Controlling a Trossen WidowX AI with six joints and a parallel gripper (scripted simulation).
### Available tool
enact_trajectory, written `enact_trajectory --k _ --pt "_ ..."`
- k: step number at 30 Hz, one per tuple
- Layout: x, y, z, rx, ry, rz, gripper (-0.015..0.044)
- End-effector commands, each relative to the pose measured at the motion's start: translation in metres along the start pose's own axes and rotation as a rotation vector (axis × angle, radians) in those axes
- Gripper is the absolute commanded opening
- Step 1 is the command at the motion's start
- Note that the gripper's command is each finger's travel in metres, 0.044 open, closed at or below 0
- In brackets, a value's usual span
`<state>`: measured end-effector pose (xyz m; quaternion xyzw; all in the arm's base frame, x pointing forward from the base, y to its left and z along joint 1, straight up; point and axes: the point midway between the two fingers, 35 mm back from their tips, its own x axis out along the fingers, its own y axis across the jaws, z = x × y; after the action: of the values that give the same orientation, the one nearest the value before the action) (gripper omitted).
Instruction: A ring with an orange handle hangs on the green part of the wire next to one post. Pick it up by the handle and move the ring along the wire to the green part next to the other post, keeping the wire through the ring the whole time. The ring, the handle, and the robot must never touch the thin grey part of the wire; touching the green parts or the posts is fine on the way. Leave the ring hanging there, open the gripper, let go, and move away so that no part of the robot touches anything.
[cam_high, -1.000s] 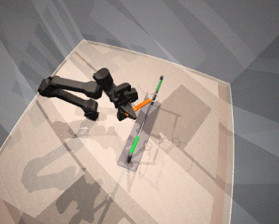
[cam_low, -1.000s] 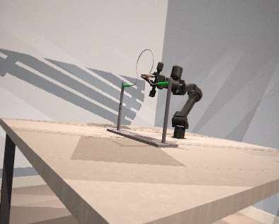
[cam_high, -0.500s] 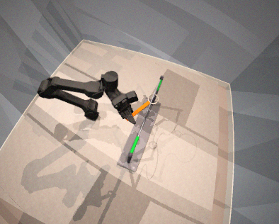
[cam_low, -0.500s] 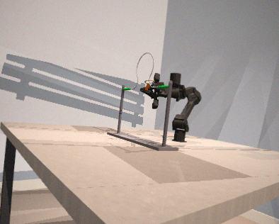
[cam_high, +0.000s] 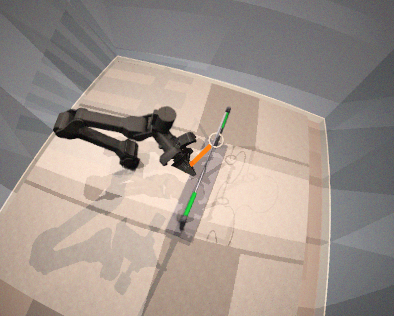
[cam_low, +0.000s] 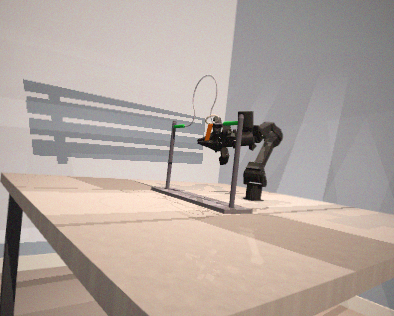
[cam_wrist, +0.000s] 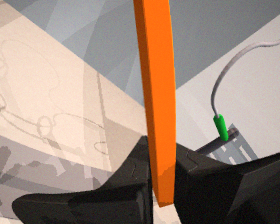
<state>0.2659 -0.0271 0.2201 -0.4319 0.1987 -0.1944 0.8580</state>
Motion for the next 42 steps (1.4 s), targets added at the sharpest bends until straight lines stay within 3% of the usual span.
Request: enact_trajectory --k 1,29,42 --pt "-0.002 0.016 0.0 0.092 0.012 0.051 -0.015" --pt "-0.032 0.102 0.036 0.652 0.08 0.348 -0.015" --pt "-0.045 0.121 0.056 0.783 0.096 0.416 -0.015"
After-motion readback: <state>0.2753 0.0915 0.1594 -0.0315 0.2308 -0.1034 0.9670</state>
